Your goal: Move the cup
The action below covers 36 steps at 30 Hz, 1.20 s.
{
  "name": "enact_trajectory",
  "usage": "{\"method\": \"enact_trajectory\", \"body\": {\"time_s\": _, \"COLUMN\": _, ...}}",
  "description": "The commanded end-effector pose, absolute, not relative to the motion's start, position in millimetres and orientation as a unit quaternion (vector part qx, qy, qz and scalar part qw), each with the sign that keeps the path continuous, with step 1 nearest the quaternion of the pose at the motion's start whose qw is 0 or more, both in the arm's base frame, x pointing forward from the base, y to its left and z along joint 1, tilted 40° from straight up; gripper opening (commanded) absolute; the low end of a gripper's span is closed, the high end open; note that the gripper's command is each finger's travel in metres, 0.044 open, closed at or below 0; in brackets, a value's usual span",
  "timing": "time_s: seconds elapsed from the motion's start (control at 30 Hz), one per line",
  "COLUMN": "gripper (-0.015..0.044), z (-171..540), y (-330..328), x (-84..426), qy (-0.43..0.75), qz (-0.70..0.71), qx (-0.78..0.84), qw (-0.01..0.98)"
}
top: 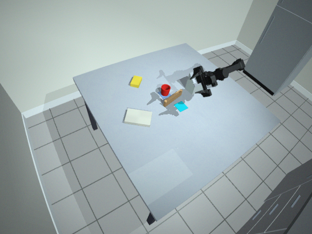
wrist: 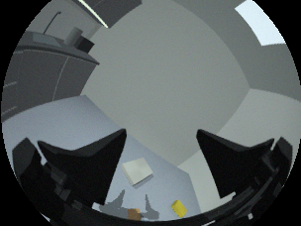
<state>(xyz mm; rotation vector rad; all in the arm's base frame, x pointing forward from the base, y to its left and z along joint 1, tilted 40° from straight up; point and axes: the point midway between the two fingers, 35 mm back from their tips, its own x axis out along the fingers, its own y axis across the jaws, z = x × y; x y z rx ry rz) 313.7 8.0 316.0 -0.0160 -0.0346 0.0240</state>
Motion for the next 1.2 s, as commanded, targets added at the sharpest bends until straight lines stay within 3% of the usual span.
{"method": "enact_trajectory", "body": {"time_s": 0.0, "gripper": 0.0374, "z": 313.3, "y": 7.5, "x": 315.4, "qy": -0.011, "qz": 0.012, "qx": -0.013, "qw": 1.000}}
{"method": "enact_trajectory", "body": {"time_s": 0.3, "gripper": 0.0148, "z": 163.2, "y": -32.0, "x": 353.7, "qy": 0.290, "qz": 0.094, "qx": -0.214, "qw": 0.928}}
{"method": "enact_trajectory", "body": {"time_s": 0.63, "gripper": 0.0148, "z": 20.7, "y": -64.5, "x": 303.9, "qy": 0.482, "qz": 0.343, "qx": -0.238, "qw": 0.770}}
{"method": "enact_trajectory", "body": {"time_s": 0.9, "gripper": 0.0148, "z": -35.5, "y": -64.6, "x": 250.6, "qy": 0.465, "qz": 0.530, "qx": -0.138, "qw": 0.696}}
{"method": "enact_trajectory", "body": {"time_s": 1.17, "gripper": 0.0148, "z": -37.4, "y": -62.9, "x": 245.6, "qy": 0.458, "qz": 0.543, "qx": -0.127, "qw": 0.693}}
